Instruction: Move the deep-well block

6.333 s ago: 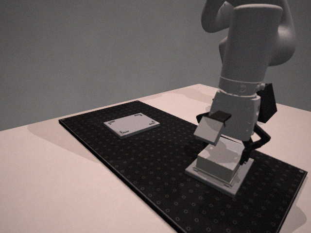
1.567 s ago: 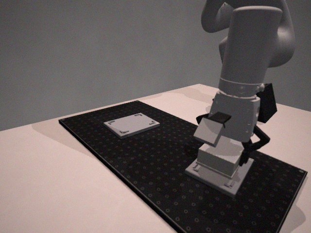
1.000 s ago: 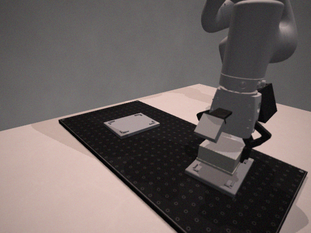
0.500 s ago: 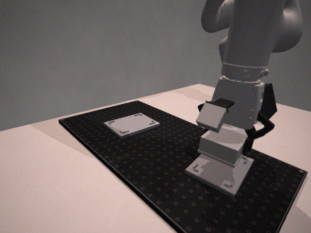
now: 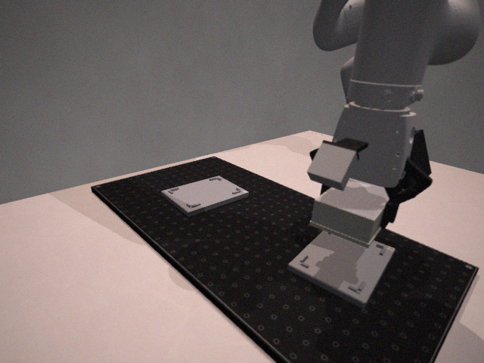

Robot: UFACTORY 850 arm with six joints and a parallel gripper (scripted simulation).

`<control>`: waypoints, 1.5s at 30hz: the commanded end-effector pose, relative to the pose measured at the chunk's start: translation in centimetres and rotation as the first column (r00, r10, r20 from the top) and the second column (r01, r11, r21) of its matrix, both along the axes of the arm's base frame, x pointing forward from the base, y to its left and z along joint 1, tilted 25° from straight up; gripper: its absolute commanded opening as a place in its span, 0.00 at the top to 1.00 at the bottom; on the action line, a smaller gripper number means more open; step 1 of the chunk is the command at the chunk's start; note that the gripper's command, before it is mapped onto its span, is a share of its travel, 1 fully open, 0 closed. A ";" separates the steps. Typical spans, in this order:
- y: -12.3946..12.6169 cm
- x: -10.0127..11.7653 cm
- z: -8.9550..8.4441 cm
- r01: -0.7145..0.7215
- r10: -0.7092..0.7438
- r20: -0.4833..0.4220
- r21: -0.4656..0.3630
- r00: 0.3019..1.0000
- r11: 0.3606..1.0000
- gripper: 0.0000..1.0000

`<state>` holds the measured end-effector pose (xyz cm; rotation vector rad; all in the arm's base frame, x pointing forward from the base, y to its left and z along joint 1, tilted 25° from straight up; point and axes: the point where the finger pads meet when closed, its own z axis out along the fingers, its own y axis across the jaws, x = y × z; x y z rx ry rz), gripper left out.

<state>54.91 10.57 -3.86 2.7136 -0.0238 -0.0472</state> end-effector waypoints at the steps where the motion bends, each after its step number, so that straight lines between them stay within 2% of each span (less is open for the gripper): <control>1: 0.4 0.1 0.8 0.000 0.000 0.002 0.001 1.000 1.000 1.00; 9: 0.7 0.1 1.6 0.000 0.000 0.002 0.001 1.000 1.000 1.00; 23: 0.7 0.1 1.6 0.000 0.000 0.002 0.001 1.000 1.000 1.00; 29: -1.1 0.0 2.4 0.180 -0.179 0.084 0.001 0.980 0.984 1.00; 45: -5.3 -0.2 4.4 0.180 -0.179 0.084 0.001 0.980 0.984 1.00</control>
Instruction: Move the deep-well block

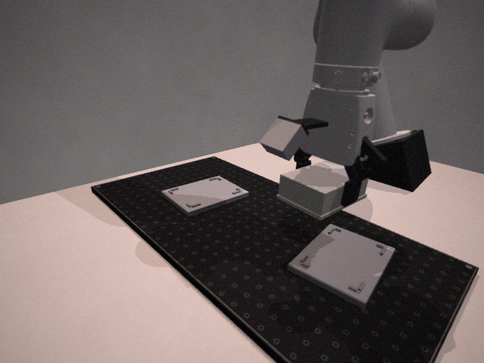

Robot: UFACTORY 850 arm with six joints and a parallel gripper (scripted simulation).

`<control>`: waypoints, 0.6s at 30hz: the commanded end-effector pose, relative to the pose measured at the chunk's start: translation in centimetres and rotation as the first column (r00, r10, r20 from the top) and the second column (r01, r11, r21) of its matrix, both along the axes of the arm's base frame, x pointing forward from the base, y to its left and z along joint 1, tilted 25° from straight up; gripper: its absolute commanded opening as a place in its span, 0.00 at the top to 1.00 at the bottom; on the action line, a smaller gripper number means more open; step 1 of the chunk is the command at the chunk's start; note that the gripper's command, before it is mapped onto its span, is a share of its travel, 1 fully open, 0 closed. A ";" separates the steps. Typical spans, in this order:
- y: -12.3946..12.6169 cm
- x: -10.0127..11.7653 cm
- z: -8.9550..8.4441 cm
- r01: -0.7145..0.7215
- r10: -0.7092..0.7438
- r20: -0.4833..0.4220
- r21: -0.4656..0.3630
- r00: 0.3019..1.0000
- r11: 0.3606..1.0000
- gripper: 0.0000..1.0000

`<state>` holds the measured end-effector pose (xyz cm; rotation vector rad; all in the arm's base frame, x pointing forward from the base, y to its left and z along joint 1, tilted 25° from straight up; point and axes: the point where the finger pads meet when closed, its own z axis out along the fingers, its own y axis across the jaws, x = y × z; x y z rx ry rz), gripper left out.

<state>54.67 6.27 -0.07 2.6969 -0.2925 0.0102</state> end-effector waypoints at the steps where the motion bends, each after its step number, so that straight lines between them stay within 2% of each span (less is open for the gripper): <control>1: -1.3 0.0 0.7 0.000 0.000 0.003 0.001 1.000 1.000 1.00; 18: -5.9 -0.3 2.8 0.000 0.000 0.003 0.000 1.000 1.000 1.00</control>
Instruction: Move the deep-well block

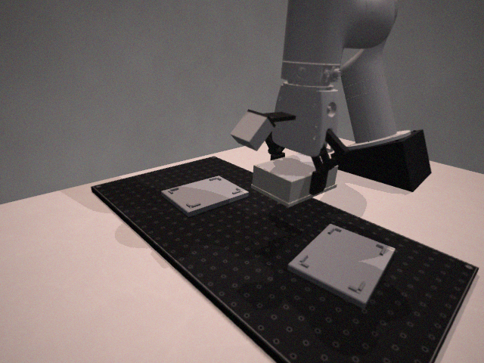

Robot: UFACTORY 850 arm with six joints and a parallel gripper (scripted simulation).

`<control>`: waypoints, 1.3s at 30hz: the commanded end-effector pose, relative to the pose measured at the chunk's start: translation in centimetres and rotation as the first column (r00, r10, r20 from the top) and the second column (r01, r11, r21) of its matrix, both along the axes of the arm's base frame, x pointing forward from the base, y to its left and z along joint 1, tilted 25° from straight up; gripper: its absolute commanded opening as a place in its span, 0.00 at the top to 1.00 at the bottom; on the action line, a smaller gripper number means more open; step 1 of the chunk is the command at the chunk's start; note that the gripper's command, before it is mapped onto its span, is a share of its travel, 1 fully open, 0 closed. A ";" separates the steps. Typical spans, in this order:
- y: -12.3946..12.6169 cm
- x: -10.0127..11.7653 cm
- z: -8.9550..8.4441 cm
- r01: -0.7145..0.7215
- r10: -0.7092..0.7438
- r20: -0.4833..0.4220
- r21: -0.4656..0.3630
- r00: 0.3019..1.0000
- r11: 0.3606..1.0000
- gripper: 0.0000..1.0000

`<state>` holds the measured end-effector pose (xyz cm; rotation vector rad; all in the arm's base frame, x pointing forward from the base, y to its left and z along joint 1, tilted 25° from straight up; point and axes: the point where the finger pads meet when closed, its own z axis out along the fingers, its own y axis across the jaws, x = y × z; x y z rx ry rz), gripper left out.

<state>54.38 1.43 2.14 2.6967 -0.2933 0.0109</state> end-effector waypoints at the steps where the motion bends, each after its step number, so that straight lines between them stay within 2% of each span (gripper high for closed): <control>1: -1.3 0.0 0.7 -0.001 0.001 0.002 0.001 1.000 1.000 1.00; 39: -11.6 -0.6 5.4 -0.001 0.001 0.002 0.000 1.000 1.000 1.00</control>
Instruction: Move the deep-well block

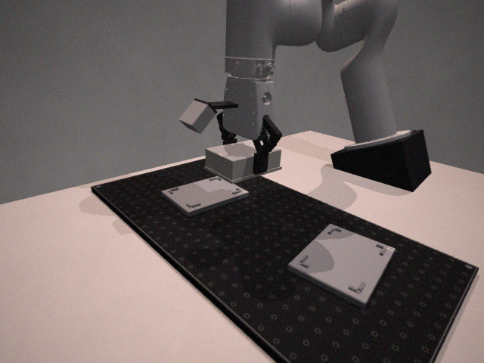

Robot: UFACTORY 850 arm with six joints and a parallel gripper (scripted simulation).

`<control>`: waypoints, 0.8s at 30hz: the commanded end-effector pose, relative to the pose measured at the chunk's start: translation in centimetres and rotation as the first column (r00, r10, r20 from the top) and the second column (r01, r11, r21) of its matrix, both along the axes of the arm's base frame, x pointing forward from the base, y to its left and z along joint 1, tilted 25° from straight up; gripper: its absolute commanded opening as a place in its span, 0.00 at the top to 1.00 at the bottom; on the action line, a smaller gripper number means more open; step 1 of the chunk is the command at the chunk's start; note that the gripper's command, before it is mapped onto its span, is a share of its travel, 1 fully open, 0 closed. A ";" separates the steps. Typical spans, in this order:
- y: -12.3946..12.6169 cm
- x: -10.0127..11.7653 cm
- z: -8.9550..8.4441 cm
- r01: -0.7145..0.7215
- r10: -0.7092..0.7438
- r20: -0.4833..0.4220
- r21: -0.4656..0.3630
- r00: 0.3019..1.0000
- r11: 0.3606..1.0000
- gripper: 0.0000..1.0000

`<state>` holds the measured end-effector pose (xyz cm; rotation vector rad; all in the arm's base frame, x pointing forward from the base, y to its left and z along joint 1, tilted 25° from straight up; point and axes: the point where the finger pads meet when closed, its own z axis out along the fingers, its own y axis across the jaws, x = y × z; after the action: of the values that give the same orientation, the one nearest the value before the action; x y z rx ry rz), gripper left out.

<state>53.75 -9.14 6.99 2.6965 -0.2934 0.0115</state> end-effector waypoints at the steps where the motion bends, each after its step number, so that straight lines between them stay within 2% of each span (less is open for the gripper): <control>1: -1.4 0.0 0.7 -0.001 0.001 0.002 0.001 1.000 1.000 1.00; 3: -1.4 0.0 0.7 -0.001 0.001 0.002 0.001 1.000 1.000 1.00; 24: -7.1 -0.3 3.3 -0.001 0.001 0.002 0.000 1.000 1.000 1.00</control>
<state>53.38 -15.30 9.81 2.6966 -0.2927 0.0115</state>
